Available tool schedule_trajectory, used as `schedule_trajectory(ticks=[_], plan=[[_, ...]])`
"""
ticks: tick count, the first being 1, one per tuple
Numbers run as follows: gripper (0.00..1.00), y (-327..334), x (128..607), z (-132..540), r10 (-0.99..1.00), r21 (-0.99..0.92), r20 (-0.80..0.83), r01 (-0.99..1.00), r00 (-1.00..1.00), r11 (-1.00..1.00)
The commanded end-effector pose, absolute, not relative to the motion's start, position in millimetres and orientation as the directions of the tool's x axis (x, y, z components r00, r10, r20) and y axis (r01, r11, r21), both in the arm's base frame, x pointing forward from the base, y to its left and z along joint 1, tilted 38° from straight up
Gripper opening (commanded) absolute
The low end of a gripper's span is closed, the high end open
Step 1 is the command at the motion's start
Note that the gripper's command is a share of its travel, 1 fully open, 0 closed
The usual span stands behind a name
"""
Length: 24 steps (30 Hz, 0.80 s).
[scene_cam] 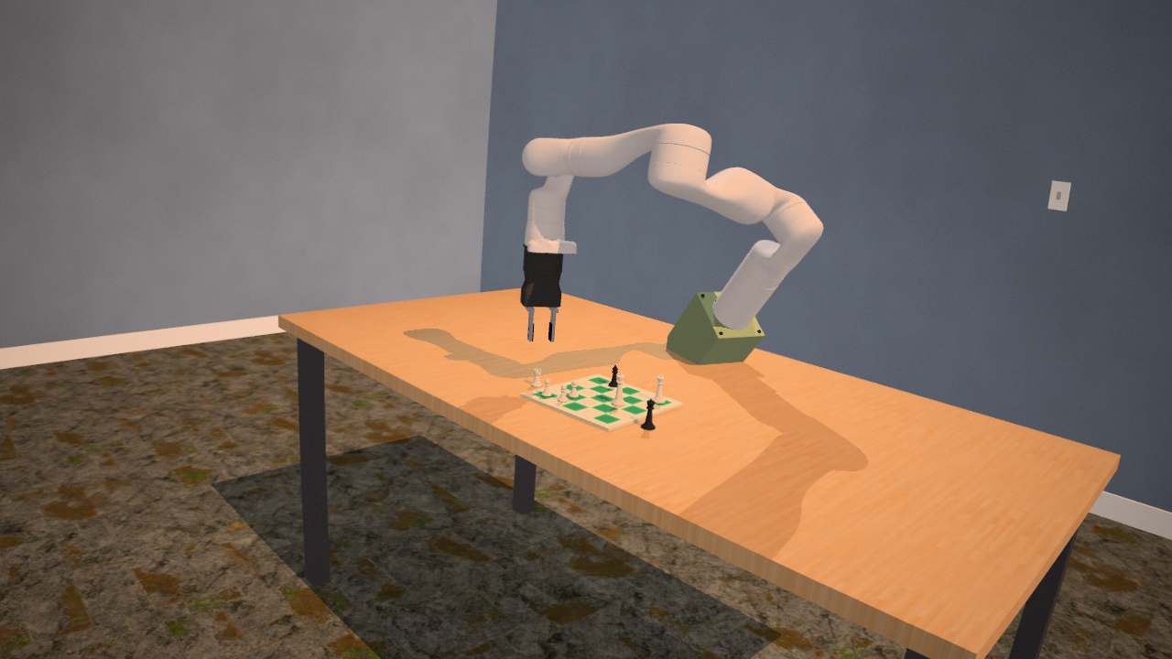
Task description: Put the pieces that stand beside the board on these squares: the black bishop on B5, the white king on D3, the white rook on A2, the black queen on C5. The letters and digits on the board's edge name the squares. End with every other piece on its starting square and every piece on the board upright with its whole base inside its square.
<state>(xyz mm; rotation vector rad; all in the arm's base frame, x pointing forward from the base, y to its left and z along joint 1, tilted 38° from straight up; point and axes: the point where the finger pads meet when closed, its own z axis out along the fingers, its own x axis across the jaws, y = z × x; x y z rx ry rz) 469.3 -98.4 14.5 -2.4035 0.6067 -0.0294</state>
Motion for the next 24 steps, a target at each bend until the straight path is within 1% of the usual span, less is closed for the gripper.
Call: schedule_trajectory(ticks=[1, 24], plan=[[0.73, -99, 470, 15, -0.433, -0.601, -0.128, -0.417, 0.892, -0.681], [0.73, -89, 473, 1, -0.434, -0.601, -0.129, -0.418, 0.892, -0.681]])
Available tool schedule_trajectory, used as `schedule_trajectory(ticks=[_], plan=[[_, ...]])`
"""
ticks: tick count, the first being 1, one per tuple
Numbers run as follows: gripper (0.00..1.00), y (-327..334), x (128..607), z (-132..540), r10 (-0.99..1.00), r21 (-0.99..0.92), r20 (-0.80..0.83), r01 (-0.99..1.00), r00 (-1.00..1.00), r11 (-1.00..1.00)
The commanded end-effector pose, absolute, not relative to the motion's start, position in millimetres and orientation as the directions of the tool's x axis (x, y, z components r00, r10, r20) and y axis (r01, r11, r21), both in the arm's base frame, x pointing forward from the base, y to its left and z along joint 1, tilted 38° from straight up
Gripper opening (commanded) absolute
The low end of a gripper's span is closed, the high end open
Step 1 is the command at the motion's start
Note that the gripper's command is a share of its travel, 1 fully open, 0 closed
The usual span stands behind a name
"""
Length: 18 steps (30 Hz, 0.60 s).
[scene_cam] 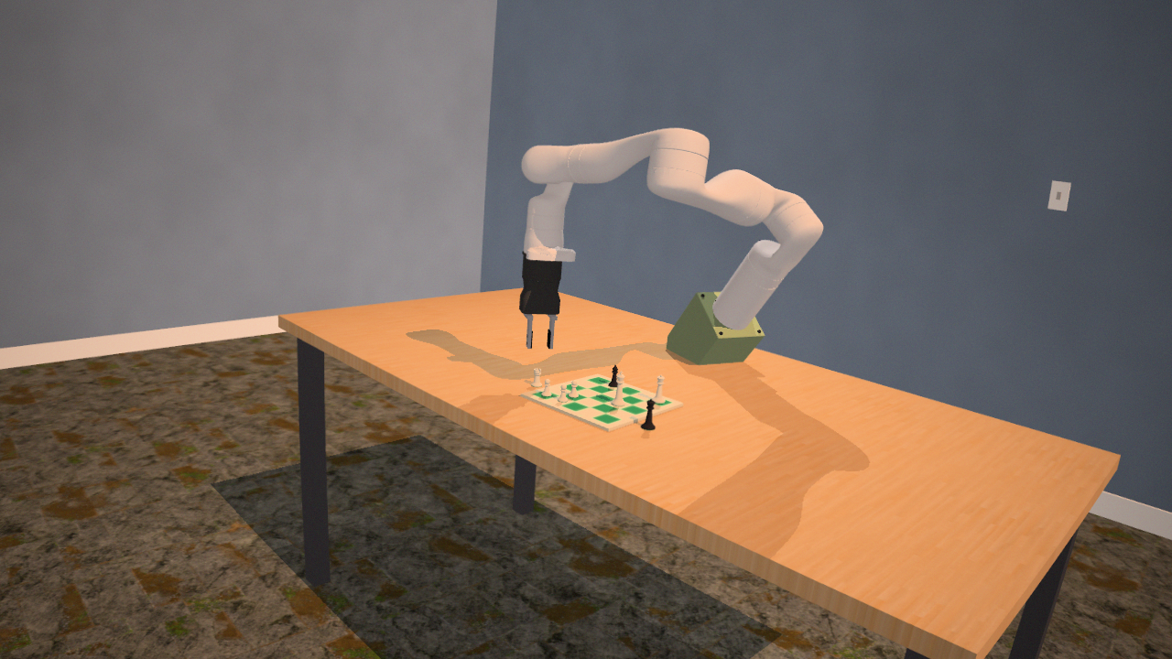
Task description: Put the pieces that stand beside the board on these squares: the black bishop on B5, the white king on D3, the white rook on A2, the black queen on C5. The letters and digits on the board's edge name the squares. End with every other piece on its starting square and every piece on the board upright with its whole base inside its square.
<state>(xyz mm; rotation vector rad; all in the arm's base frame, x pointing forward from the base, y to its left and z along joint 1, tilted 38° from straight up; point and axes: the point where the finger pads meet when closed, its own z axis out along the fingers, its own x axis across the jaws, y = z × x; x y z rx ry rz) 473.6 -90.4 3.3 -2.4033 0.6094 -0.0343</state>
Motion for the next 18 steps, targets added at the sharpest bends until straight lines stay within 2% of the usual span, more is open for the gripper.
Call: schedule_trajectory(ticks=[1, 18], plan=[[0.73, -88, 474, 0, -0.434, -0.601, -0.129, -0.418, 0.892, -0.681], [0.73, -75, 479, -18, -0.434, -0.601, -0.129, -0.418, 0.892, -0.681]])
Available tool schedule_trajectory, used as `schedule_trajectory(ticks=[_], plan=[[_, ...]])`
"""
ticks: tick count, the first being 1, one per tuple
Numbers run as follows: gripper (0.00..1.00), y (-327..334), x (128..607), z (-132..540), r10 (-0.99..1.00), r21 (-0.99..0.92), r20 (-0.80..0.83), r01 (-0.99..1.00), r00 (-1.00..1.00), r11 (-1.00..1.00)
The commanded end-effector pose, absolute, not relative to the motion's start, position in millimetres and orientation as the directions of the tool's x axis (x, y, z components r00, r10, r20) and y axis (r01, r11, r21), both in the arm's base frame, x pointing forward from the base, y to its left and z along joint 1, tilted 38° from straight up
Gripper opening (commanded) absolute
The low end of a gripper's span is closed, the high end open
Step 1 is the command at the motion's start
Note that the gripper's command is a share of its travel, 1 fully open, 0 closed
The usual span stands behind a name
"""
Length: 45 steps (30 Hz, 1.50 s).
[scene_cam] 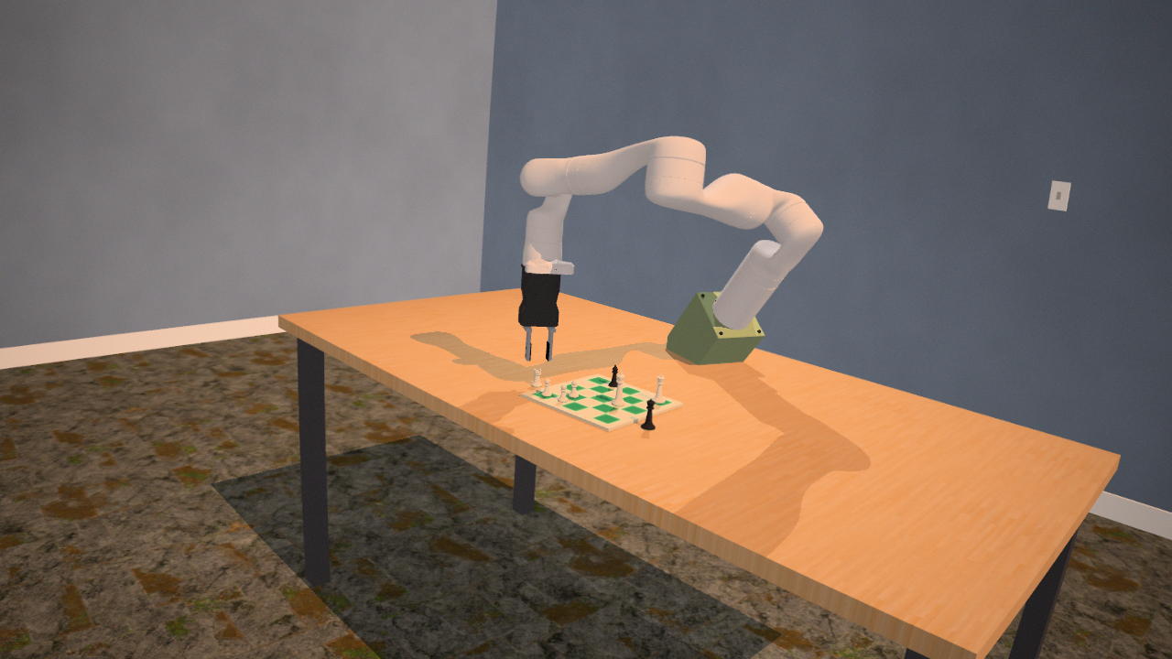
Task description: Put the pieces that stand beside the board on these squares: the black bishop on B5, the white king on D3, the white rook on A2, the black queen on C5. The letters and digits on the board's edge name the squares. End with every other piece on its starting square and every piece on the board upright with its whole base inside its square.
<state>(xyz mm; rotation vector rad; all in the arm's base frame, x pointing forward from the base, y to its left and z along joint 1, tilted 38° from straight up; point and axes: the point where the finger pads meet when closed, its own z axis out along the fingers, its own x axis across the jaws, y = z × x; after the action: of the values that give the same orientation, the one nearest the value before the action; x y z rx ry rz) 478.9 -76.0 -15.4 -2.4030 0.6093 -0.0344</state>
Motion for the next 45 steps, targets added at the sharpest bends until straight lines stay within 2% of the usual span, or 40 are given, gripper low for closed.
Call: schedule_trajectory(ticks=[1, 45], plan=[[0.73, -73.9, 478.9, -18.4, -0.434, -0.601, -0.129, -0.418, 0.892, -0.681], [0.73, -69.0, 480.7, -24.8, -0.434, -0.601, -0.129, -0.418, 0.892, -0.681]])
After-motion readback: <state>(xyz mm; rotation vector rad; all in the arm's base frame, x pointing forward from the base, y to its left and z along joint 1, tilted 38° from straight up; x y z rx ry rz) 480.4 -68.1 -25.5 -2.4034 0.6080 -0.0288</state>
